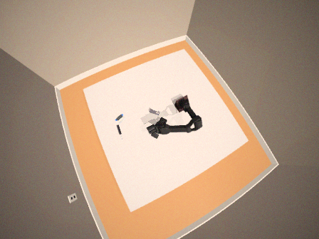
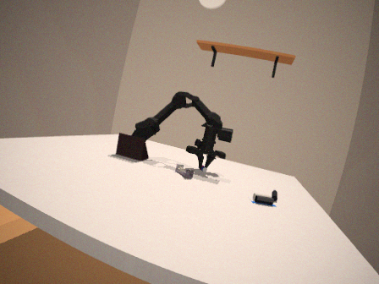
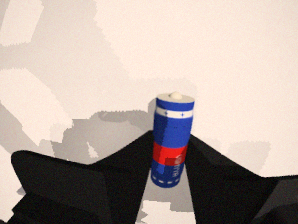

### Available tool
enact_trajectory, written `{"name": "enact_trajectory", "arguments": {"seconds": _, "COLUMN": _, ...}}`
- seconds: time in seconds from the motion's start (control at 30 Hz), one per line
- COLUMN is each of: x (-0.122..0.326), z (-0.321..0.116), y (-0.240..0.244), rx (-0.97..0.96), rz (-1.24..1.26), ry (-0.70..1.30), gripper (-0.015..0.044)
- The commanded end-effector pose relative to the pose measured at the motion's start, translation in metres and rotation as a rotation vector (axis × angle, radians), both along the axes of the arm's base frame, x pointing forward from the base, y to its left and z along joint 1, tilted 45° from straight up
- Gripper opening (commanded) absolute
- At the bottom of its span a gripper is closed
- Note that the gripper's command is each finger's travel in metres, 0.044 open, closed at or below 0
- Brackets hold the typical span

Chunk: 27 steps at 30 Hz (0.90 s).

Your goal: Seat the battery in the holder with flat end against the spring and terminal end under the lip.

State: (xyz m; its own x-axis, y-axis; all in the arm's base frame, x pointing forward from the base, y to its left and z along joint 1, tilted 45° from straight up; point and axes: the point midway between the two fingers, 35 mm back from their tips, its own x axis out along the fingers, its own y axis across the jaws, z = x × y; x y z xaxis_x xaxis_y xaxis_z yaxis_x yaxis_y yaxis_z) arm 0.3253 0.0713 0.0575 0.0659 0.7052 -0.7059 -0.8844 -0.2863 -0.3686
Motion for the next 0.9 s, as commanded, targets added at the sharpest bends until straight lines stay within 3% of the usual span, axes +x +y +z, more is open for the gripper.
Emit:
{"name": "enact_trajectory", "arguments": {"seconds": 0.0, "x": 0.0, "z": 0.0, "y": 0.001, "rx": 0.004, "rz": -0.003, "ry": 0.004, "gripper": 0.0077}}
{"name": "enact_trajectory", "arguments": {"seconds": 0.5, "x": -0.003, "z": 0.034, "y": -0.035, "rx": 0.002, "rz": -0.011, "ry": 0.012, "gripper": 0.0077}}
{"name": "enact_trajectory", "arguments": {"seconds": 0.87, "x": -0.007, "z": 0.01, "y": -0.069, "rx": 0.025, "rz": -0.467, "ry": 0.455, "gripper": 0.0077}}
